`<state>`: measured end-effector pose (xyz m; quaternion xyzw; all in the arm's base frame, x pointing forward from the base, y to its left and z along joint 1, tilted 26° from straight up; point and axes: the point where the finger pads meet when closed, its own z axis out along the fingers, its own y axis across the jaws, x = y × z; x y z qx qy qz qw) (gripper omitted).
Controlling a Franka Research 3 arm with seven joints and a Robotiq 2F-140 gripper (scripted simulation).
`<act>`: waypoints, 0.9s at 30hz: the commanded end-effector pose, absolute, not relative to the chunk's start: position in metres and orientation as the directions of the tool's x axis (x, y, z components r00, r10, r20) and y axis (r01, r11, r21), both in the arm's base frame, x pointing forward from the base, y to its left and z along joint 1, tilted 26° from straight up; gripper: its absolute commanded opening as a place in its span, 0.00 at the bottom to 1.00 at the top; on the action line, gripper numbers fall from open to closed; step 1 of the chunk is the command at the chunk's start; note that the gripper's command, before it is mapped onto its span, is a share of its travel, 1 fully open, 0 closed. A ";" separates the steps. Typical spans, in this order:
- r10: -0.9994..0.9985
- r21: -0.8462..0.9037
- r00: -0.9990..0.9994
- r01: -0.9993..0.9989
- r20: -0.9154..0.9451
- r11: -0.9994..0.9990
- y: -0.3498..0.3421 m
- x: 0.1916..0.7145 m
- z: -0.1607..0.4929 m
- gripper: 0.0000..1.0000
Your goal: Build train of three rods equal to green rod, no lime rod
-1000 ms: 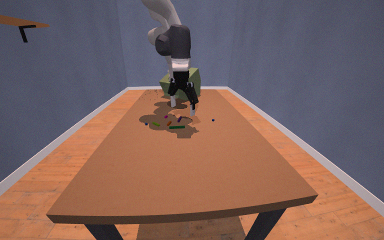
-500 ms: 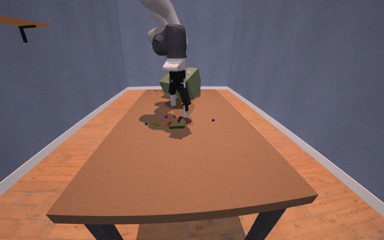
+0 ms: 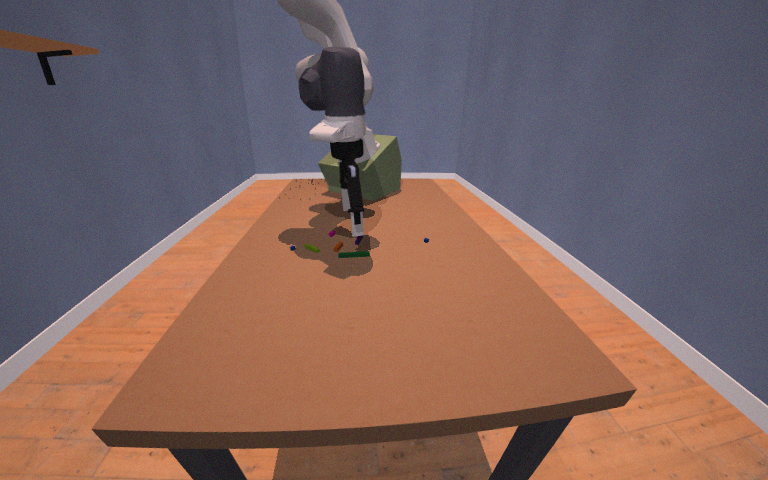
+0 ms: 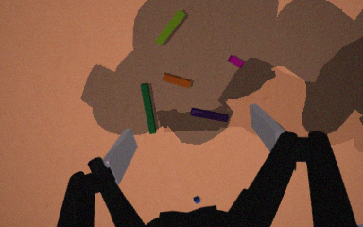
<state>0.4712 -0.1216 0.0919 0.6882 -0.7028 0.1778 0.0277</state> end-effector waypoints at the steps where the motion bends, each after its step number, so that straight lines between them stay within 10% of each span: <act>1: -0.943 -0.268 -0.215 -0.953 0.255 0.145 -0.126 0.471 0.094 1.00; 27: -0.776 -0.359 -0.623 -0.749 0.098 0.557 -0.154 0.468 0.107 1.00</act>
